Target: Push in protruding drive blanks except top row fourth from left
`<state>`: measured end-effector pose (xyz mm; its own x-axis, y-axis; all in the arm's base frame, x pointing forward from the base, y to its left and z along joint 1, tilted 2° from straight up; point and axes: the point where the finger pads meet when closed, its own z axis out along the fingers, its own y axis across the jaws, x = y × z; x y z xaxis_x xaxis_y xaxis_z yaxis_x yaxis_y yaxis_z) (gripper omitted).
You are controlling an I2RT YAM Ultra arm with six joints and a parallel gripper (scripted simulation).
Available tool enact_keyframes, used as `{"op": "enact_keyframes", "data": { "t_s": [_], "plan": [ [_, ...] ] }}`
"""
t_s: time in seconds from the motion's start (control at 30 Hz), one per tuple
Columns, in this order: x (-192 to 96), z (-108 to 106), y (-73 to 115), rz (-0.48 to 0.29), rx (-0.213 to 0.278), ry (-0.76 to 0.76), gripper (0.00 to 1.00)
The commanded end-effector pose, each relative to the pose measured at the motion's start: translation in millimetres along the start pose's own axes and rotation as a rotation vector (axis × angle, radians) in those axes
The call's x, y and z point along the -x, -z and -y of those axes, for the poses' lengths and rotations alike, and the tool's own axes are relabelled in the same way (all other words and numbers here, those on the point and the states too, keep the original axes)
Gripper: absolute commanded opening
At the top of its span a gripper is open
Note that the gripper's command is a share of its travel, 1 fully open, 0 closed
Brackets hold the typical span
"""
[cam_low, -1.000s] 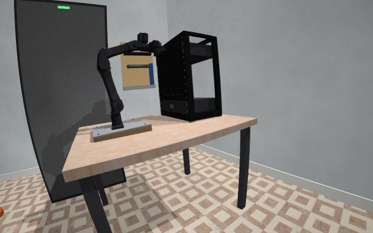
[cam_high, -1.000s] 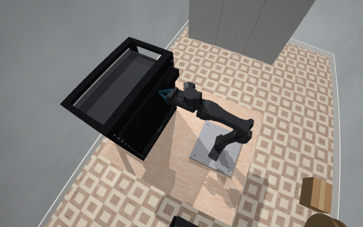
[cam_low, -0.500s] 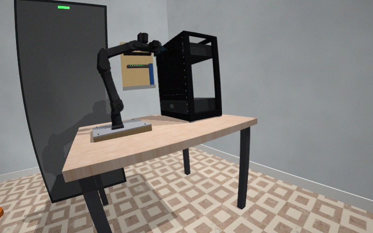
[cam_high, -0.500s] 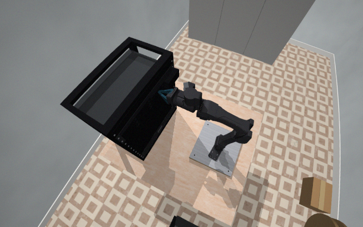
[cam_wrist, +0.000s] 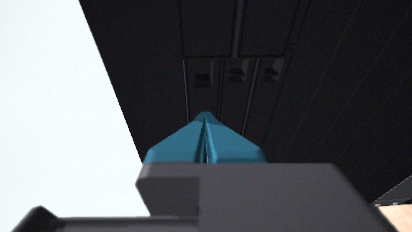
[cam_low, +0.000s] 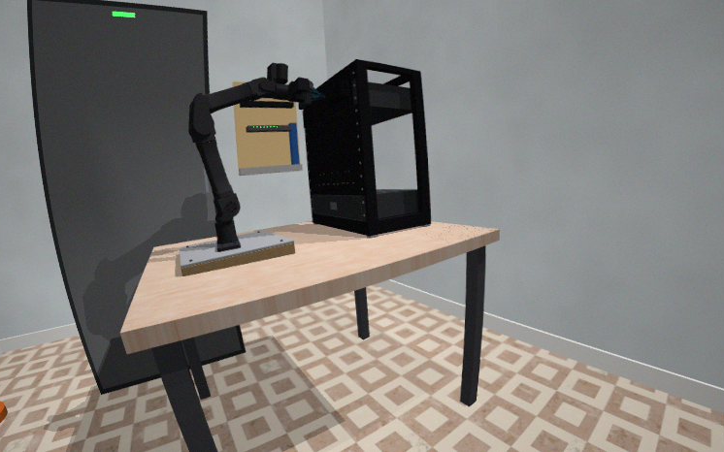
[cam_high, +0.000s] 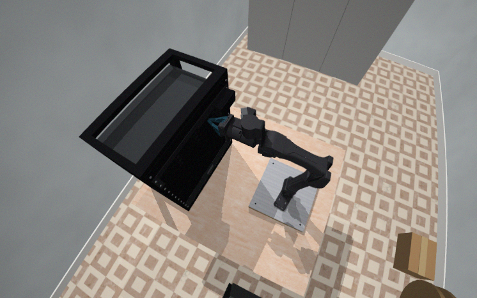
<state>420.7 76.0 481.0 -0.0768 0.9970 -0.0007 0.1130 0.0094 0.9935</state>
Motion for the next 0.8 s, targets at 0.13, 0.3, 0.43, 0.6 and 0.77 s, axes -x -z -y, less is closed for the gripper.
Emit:
{"op": "enact_keyframes", "data": {
  "t_s": [0.13, 0.3, 0.43, 0.6, 0.77],
  "plan": [
    [1.0, -27.8, -13.7, -0.001, 0.096, -0.007, 0.00],
    [1.0, -27.8, -13.7, -0.001, 0.096, -0.007, 0.00],
    [1.0, -27.8, -13.7, -0.001, 0.096, -0.007, 0.00],
    [0.9, -28.6, -14.9, -0.001, 0.096, -0.007, 0.00],
    [0.7, -29.8, -16.6, -0.001, 0.096, -0.007, 0.00]
  ]
}}
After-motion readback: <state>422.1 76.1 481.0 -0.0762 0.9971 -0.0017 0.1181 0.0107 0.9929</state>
